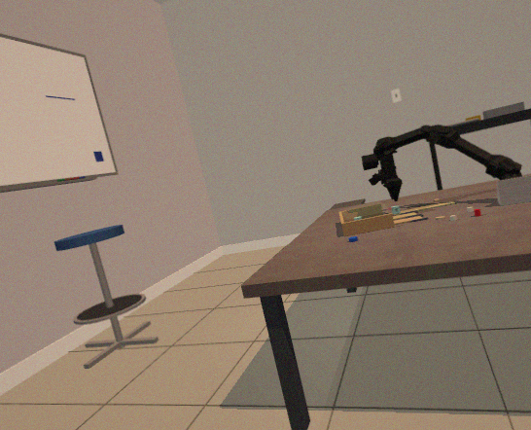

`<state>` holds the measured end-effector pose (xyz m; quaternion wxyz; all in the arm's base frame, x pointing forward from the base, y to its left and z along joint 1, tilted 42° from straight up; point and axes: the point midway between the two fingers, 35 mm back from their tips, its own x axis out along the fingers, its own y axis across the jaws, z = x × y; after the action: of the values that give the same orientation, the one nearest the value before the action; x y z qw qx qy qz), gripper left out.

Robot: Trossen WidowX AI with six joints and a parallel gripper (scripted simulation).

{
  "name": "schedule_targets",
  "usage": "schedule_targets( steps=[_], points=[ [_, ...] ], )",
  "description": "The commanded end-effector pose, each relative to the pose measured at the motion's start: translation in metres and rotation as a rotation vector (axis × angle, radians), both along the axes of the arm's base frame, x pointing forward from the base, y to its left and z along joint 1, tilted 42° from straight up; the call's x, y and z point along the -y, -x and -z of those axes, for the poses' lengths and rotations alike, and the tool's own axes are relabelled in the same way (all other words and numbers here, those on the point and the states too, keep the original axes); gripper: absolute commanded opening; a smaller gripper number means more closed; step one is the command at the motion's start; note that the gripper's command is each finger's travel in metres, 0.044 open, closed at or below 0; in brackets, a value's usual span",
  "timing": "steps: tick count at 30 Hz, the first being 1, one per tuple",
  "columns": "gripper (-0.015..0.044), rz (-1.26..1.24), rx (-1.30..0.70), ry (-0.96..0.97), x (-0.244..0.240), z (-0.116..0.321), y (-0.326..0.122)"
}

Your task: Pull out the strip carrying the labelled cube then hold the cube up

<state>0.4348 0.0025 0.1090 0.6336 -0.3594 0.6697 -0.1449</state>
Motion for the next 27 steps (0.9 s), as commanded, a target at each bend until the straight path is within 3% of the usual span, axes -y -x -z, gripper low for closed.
schedule_targets(
  steps=[1, 3, 27],
  points=[
    [0.0282, 0.002, 0.004, -0.004, 0.002, 0.004, -0.003],
    [0.0250, 0.002, 0.004, -0.004, 0.004, 0.007, -0.004],
    [0.0250, 0.002, 0.004, -0.002, 0.031, 0.035, -0.006]
  ],
)
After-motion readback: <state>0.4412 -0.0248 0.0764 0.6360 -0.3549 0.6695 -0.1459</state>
